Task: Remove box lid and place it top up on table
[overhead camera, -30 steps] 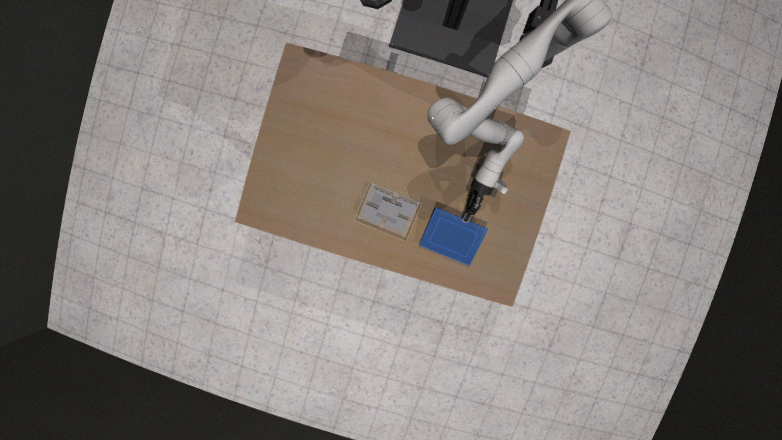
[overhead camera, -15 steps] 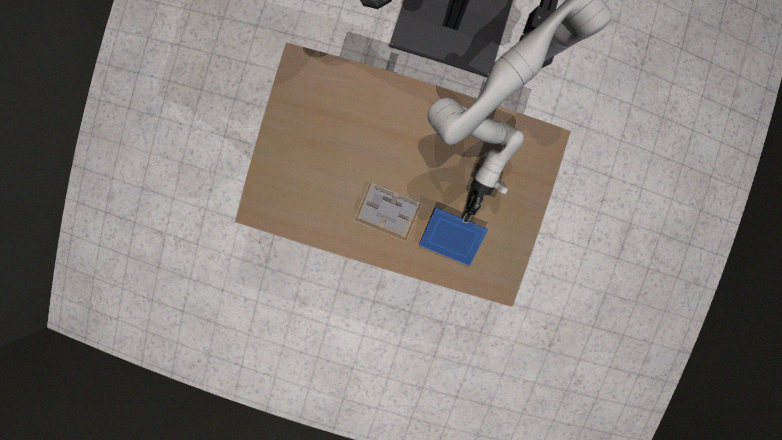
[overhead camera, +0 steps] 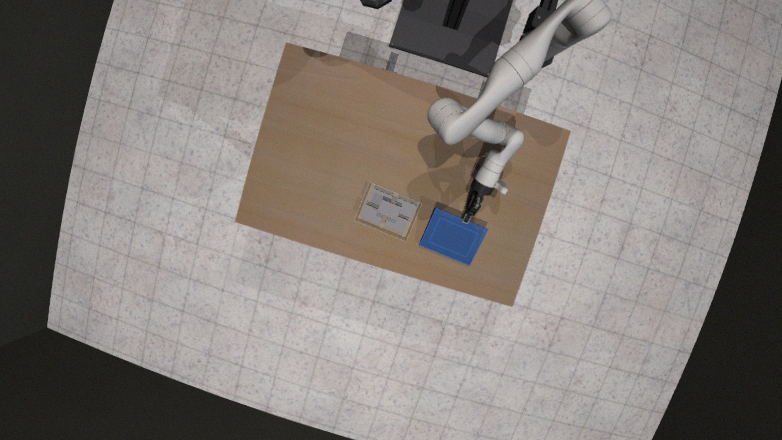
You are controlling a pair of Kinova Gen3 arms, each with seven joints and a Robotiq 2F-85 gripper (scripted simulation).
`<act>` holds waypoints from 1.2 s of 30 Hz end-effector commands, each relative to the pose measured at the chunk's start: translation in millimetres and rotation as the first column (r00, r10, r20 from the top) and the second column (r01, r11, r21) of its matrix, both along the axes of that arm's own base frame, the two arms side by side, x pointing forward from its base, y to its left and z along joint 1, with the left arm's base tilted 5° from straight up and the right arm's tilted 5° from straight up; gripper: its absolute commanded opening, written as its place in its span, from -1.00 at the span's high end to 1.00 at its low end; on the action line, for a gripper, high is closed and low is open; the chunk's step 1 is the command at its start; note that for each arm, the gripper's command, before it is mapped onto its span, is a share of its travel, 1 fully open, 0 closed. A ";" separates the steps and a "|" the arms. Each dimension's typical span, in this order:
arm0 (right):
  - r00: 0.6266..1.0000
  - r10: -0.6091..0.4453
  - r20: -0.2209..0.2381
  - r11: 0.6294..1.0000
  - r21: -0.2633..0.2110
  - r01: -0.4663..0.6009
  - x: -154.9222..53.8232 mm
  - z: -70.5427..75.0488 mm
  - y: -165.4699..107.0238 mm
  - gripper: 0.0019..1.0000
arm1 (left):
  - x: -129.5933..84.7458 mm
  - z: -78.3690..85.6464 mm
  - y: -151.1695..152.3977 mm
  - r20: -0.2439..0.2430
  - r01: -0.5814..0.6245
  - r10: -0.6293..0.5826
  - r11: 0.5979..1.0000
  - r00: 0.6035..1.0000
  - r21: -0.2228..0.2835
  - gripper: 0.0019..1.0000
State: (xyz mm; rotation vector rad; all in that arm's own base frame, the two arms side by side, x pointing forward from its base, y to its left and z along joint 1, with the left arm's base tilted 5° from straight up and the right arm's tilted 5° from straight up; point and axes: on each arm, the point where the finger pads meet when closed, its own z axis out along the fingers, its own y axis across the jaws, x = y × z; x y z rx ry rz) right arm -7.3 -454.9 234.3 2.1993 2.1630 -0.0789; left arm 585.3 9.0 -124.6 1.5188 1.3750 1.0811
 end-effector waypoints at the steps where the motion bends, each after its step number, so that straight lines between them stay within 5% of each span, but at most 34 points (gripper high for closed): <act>1: 1.000 0.000 0.000 1.000 -0.002 0.000 -0.1 0.8 -0.3 -1.00 | 0.8 1.5 -0.2 0.002 0.000 0.000 1.000 1.000 0.000 0.38; 36: 1.000 0.000 0.000 1.000 -0.002 0.000 -0.1 0.8 -0.3 -1.00 | 1.1 1.7 -0.3 -0.003 0.000 0.000 1.000 1.000 0.000 0.30</act>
